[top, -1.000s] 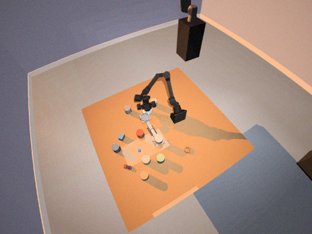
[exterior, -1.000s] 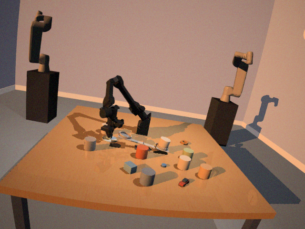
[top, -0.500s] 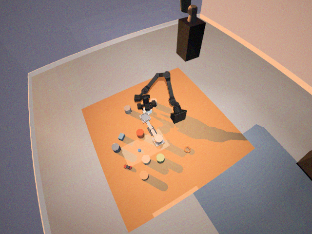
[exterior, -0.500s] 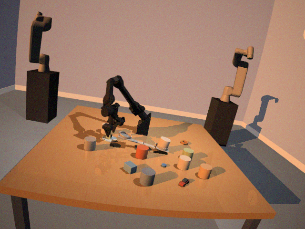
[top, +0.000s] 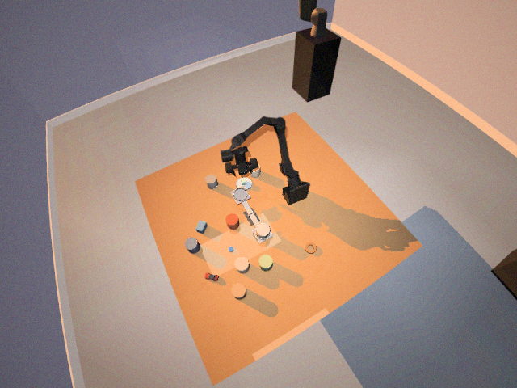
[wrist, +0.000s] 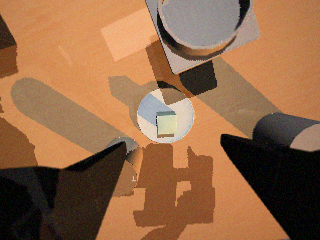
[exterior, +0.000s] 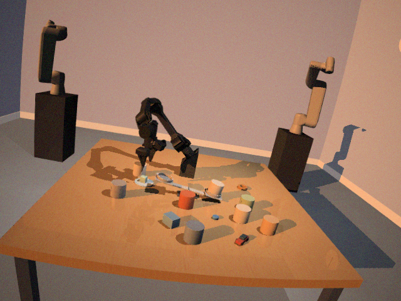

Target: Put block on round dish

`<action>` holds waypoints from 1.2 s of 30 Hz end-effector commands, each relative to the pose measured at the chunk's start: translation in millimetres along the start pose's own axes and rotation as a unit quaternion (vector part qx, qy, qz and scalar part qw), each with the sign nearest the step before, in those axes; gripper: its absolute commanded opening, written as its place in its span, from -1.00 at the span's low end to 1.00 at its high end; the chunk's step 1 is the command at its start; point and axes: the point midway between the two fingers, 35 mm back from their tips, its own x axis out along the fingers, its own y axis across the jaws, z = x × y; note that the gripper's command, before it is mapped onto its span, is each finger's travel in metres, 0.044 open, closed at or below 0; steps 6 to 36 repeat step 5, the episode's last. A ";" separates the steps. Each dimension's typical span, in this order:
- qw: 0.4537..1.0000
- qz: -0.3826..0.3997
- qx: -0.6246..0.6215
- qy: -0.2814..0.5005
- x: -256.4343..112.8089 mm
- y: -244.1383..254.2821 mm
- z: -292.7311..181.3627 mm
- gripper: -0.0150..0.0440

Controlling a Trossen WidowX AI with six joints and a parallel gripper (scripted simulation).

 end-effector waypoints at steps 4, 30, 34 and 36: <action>1.000 0.001 0.003 0.002 -2.4 0.8 -1.7 1.00; 1.000 0.001 0.003 0.002 -2.4 0.8 -1.7 1.00; 1.000 0.001 0.003 0.002 -2.4 0.8 -1.7 1.00; 1.000 0.001 0.003 0.002 -2.4 0.8 -1.7 1.00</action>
